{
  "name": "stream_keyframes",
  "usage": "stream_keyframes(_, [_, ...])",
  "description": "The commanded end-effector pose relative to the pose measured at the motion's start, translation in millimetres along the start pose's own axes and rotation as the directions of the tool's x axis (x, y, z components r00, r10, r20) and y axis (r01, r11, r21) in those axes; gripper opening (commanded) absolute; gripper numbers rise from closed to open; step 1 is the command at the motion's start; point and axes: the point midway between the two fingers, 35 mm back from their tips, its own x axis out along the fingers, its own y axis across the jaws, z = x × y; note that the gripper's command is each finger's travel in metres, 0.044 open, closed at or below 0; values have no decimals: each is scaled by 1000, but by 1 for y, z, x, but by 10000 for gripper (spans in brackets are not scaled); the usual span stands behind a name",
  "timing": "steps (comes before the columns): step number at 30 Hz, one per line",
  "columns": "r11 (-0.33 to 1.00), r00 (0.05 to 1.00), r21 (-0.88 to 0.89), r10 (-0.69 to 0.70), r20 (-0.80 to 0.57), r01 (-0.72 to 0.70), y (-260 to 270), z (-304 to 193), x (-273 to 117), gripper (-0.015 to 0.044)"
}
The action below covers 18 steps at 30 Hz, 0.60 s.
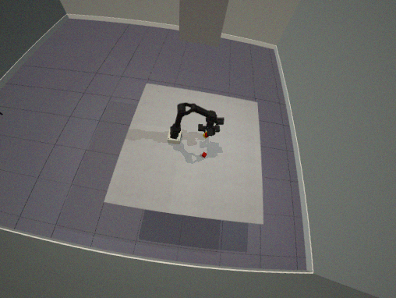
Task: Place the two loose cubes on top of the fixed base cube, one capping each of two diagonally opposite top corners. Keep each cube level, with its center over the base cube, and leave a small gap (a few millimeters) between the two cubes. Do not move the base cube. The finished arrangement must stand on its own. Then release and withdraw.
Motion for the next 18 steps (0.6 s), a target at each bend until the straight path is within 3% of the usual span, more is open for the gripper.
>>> stream_keyframes(1, [1000, 1000, -30, -1, 0, 1, 0, 2, 0, 258])
stream_keyframes(9, [928, 1000, -373, -1, 2, 1, 4, 27, -5, 265])
stream_keyframes(18, [706, 1000, -708, -1, 4, 3, 7, 56, -11, 265])
